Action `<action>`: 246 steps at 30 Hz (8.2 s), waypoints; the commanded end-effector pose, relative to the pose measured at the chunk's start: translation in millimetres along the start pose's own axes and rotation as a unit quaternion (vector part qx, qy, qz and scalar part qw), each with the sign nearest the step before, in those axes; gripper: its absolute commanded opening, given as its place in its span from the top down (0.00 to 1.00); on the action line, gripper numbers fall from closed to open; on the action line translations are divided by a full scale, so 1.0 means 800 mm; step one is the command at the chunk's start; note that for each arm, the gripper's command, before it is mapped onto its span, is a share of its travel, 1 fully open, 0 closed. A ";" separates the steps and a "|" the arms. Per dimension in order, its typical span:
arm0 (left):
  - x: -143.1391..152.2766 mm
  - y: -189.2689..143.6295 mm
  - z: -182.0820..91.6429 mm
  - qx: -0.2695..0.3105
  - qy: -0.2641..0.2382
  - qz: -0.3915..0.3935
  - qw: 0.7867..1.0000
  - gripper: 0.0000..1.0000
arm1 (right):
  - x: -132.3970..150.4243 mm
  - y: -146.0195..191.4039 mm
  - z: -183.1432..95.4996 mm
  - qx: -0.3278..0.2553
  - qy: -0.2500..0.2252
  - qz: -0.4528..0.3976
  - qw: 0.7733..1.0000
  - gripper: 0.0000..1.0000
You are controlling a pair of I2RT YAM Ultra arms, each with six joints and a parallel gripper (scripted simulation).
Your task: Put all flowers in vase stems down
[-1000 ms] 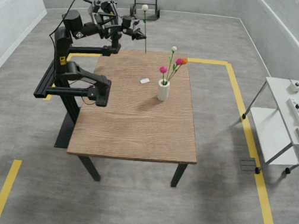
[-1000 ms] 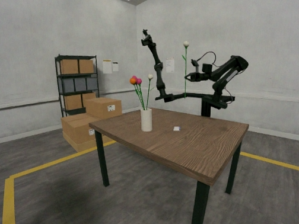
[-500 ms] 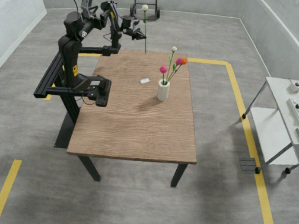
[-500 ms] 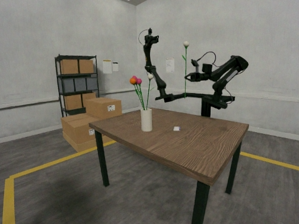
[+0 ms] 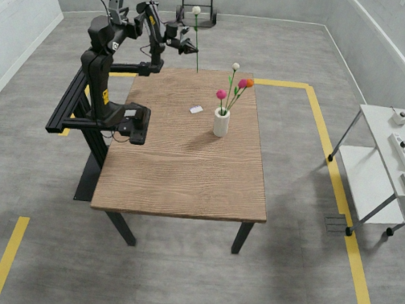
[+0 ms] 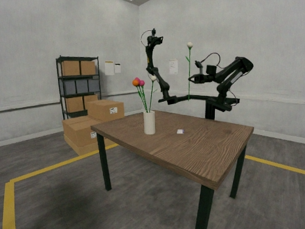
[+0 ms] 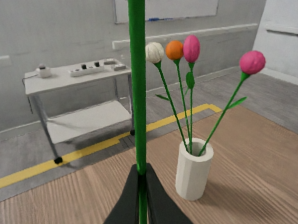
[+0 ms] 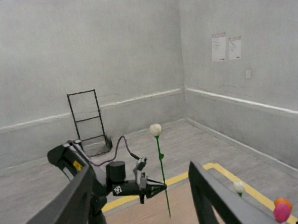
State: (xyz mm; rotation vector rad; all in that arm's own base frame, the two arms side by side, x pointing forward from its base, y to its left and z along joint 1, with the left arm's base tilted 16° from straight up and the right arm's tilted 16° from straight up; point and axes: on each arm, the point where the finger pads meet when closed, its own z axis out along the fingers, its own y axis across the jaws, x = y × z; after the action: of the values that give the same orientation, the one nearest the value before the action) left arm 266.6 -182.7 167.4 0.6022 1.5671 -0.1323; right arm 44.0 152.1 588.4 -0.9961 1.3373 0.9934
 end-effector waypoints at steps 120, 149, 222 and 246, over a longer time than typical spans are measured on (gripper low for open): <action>-0.026 -0.029 0.013 0.017 -0.024 -0.011 1.000 1.00 | 0.465 -0.119 0.120 0.292 0.322 -0.024 0.900 0.30; -0.033 -0.074 0.034 0.059 -0.025 -0.011 0.998 1.00 | 0.465 -0.119 0.120 0.292 0.322 -0.024 0.900 0.30; -0.038 -0.221 0.100 0.191 -0.026 -0.008 0.981 1.00 | 0.465 -0.119 0.120 0.292 0.322 -0.024 0.900 0.30; -0.047 -0.240 0.110 0.211 -0.034 -0.010 0.977 1.00 | 0.465 -0.119 0.120 0.292 0.322 -0.024 0.900 0.30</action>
State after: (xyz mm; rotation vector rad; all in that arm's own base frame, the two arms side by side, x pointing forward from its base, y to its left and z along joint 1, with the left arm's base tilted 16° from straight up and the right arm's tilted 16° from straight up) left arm 260.3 -376.5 112.3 0.9322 1.5592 -0.4416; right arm 164.1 215.1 208.9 -0.9147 2.0096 0.1345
